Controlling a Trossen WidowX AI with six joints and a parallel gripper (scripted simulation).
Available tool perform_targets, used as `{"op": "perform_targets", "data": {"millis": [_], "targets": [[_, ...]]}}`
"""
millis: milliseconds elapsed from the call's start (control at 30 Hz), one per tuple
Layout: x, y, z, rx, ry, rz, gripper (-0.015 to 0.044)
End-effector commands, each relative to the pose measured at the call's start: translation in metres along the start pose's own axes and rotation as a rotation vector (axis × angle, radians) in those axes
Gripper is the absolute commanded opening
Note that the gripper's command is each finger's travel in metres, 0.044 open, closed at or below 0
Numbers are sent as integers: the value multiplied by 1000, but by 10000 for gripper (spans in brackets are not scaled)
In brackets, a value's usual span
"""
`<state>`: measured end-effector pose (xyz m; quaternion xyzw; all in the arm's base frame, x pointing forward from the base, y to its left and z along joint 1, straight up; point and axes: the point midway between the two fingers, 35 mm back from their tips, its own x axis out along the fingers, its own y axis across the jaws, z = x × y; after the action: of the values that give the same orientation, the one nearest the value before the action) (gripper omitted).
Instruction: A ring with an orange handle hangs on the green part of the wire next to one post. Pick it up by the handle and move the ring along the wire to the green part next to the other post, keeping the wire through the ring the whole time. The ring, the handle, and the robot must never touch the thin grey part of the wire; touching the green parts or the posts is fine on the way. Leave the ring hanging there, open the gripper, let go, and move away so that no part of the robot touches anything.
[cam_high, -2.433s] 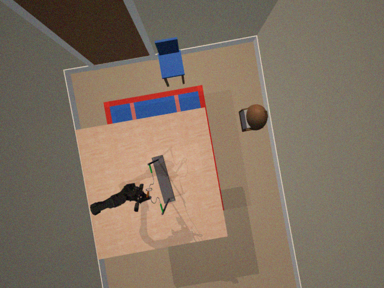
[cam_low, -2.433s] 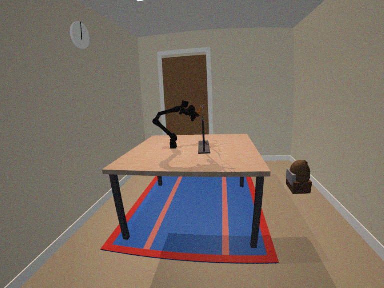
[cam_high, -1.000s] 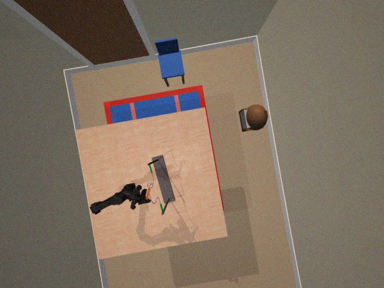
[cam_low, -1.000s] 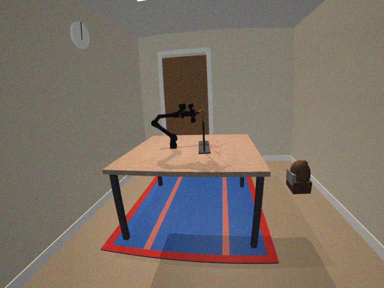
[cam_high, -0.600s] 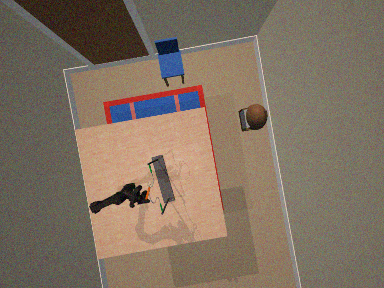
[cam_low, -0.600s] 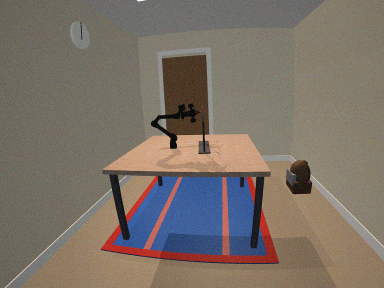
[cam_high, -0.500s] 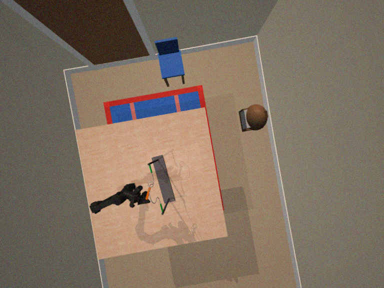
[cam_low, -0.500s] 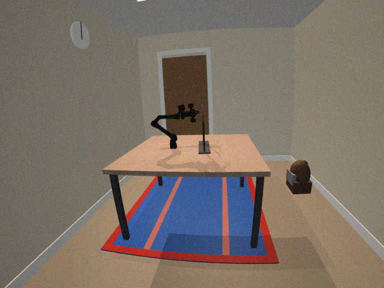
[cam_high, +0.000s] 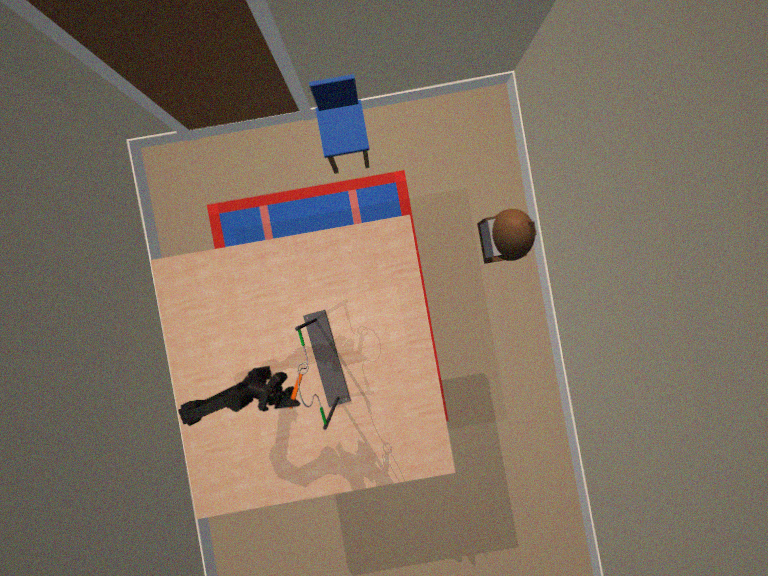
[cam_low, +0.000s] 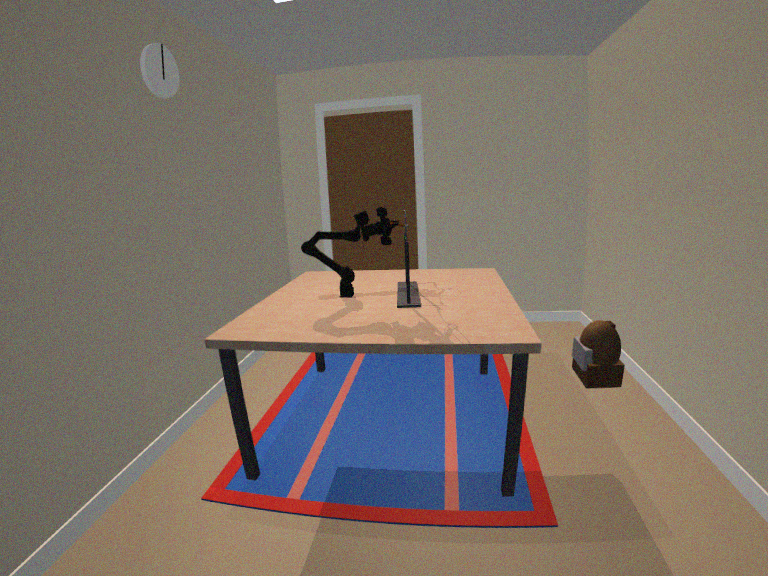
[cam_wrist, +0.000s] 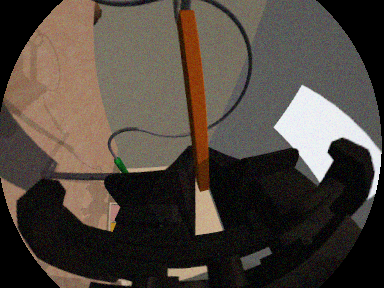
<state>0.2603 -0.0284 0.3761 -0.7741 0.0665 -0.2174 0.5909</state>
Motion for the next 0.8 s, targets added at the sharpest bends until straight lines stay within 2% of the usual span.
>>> {"op": "perform_targets", "data": {"millis": [0,333,767], "targets": [[0,2,1,-38,-7,-19,-150],[-1,12,-1,-33,-6,-17,-150],[-5,42,-1,115,15,69,-150]]}}
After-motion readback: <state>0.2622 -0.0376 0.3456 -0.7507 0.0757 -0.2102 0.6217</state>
